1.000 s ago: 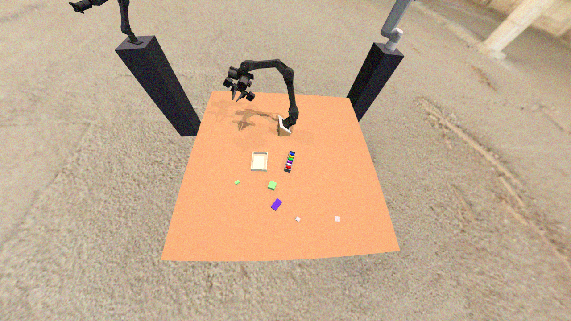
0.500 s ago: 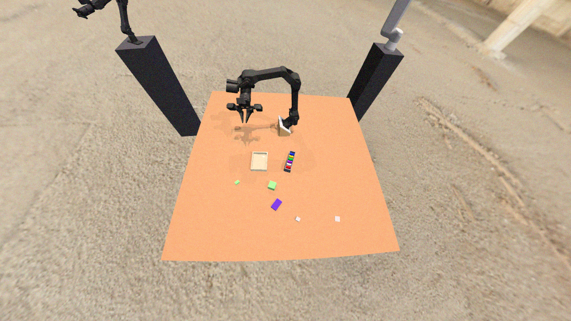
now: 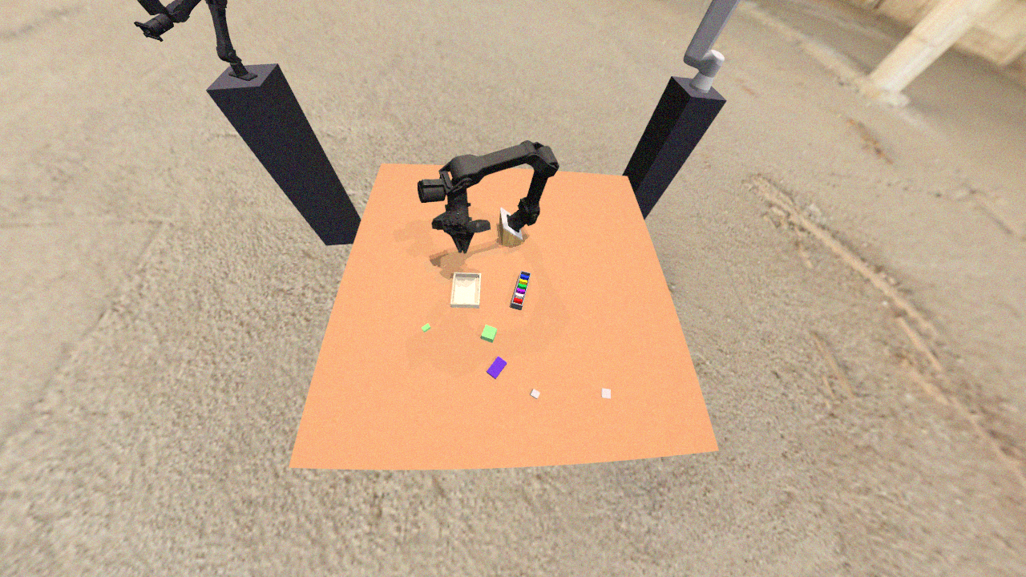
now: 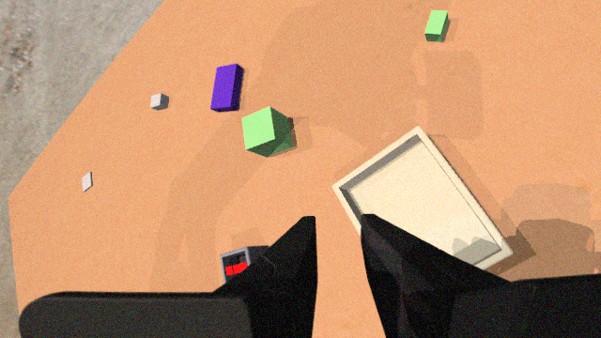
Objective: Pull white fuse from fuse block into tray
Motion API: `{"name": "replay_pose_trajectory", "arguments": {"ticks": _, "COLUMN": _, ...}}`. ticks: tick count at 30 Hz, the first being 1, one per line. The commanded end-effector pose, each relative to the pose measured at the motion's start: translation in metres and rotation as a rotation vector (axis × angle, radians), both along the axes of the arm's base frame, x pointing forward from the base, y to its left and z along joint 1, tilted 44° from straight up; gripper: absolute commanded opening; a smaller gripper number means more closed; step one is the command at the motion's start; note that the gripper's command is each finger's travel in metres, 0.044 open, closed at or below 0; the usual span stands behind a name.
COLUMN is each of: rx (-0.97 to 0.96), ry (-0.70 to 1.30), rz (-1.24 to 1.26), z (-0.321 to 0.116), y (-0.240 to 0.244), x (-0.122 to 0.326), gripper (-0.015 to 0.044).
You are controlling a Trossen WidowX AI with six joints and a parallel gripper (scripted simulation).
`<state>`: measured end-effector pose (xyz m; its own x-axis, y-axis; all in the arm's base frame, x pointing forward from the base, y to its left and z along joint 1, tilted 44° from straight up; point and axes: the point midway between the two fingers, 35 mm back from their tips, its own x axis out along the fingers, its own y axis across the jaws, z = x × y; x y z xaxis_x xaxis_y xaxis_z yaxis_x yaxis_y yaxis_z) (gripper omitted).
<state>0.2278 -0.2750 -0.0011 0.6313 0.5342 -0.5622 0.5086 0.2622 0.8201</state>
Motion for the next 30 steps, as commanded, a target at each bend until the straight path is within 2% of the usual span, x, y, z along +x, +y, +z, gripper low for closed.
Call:
{"name": "replay_pose_trajectory", "arguments": {"ticks": 1, "rx": 0.221, "ry": 0.319, "rz": -0.054, "z": 0.004, "y": 0.057, "x": 0.040, "gripper": 0.0074}}
{"name": "replay_pose_trajectory", "arguments": {"ticks": 13, "rx": 0.393, "ry": 0.780, "rz": -0.196, "z": 0.013, "y": 0.140, "x": 0.078, "gripper": 0.0074}}
{"name": "replay_pose_trajectory", "arguments": {"ticks": 25, "rx": 0.425, "ry": 1.207, "rz": -0.439, "z": 0.022, "y": 0.228, "x": 0.090, "gripper": 0.0074}}
{"name": "replay_pose_trajectory", "arguments": {"ticks": 30, "rx": 0.424, "ry": 1.228, "rz": -0.455, "z": 0.023, "y": 0.234, "x": 0.089, "gripper": 0.0074}}
